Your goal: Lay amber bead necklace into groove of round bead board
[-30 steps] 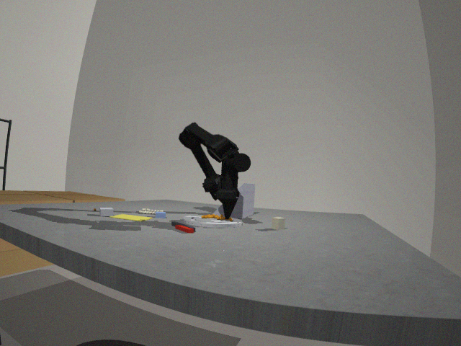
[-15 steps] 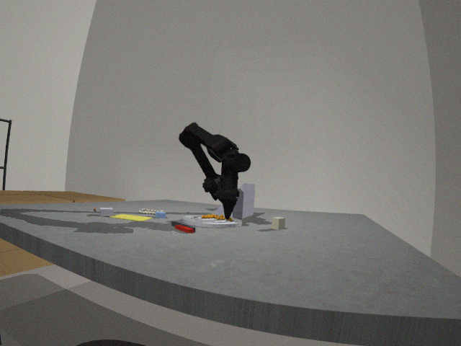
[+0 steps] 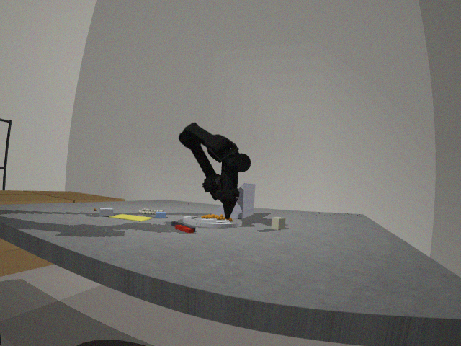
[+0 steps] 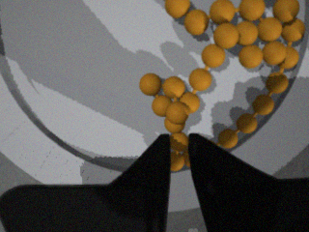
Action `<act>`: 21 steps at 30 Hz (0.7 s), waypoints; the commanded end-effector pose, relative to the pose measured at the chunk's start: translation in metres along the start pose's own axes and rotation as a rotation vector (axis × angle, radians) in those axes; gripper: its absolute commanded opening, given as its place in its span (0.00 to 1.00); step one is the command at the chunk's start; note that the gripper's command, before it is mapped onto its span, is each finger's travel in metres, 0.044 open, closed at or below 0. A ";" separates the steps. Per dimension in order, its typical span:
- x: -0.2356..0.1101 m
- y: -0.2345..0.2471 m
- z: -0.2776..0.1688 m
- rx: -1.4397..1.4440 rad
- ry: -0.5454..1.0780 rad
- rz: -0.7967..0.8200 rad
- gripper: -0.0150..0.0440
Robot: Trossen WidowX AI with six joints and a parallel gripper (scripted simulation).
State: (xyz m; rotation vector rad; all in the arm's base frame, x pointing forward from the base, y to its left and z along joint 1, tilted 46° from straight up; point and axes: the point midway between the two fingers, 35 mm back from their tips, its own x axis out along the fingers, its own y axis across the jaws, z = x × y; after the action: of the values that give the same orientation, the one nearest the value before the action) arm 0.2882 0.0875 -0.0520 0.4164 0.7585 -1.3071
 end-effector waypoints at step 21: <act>-0.014 0.003 -0.002 -0.004 -0.004 -0.001 0.25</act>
State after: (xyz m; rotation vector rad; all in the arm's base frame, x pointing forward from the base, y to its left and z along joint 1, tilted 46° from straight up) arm 0.2875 0.0956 -0.0424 0.4034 0.7559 -1.3036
